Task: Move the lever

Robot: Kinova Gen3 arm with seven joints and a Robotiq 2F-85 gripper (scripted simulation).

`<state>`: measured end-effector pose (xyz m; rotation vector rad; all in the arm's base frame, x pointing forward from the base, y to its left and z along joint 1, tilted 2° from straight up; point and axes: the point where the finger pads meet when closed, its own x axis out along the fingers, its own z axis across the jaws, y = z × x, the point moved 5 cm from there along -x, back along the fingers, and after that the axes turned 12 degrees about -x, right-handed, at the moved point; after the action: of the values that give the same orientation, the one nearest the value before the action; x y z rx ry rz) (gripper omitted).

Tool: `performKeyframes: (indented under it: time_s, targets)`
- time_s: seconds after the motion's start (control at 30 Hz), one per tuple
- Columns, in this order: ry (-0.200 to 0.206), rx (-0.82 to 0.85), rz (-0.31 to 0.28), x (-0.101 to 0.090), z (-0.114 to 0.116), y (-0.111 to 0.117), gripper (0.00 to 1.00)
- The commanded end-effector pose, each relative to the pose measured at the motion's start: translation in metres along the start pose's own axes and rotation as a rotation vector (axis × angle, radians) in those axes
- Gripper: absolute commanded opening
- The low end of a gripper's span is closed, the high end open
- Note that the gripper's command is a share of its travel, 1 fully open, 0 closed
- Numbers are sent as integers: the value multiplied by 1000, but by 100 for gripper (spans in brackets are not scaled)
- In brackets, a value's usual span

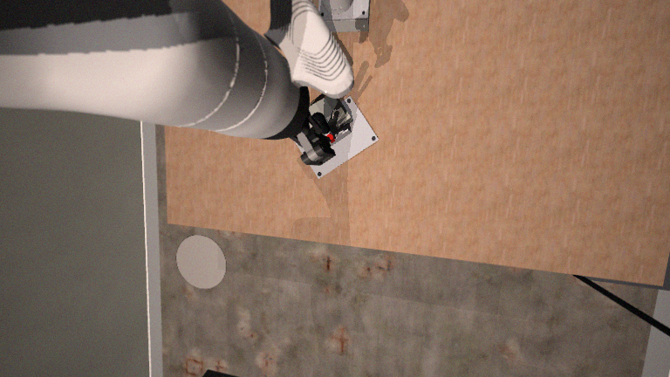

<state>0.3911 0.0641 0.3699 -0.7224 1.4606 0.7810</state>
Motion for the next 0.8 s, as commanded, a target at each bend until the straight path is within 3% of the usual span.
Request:
performKeyframes:
  time_s: [0.0,0.77]
  targets:
    - [-1,0,-1,0,0,0,98]
    - [-1,0,-1,16,0,0,98]
